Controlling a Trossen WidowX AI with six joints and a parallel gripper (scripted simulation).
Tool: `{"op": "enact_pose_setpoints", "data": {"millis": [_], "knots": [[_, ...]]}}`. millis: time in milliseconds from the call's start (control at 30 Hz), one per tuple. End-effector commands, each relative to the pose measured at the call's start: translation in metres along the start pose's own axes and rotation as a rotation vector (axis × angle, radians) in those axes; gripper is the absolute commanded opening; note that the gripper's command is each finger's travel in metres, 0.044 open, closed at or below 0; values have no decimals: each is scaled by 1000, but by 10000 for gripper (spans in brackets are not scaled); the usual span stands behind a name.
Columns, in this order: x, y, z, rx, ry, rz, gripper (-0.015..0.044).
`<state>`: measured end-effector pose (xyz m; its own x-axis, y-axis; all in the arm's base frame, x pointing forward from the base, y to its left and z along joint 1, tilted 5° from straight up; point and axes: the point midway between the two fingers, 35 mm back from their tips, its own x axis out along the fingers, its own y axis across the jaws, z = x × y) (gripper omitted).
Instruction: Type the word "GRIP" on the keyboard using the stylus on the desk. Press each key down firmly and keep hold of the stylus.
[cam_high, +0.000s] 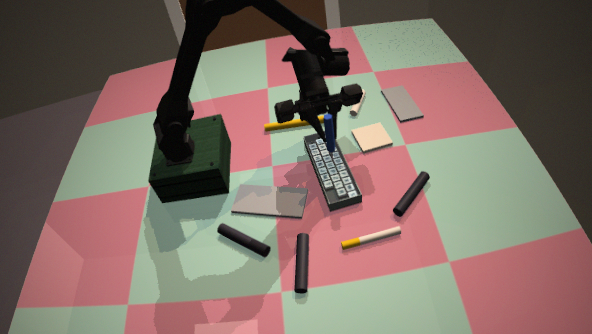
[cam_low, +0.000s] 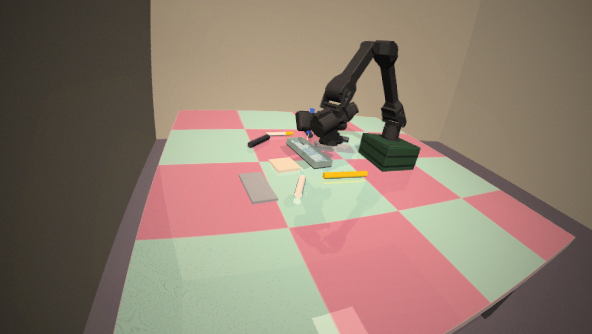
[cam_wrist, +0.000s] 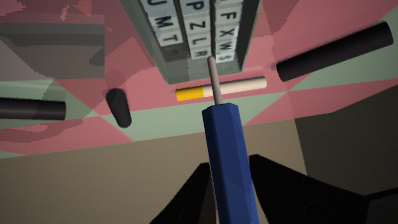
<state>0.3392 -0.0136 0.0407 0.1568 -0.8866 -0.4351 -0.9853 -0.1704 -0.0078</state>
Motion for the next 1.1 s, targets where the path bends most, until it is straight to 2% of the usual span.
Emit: {"op": "enact_pose_setpoints", "data": {"millis": [0, 167, 900, 1000, 1067], "knots": [[5, 2, 3, -10, 8, -3, 0], [12, 3, 16, -10, 7, -3, 0], [12, 3, 16, -10, 7, -3, 0], [14, 2, 15, -10, 7, -3, 79], [14, 2, 15, -10, 7, -3, 81]]}}
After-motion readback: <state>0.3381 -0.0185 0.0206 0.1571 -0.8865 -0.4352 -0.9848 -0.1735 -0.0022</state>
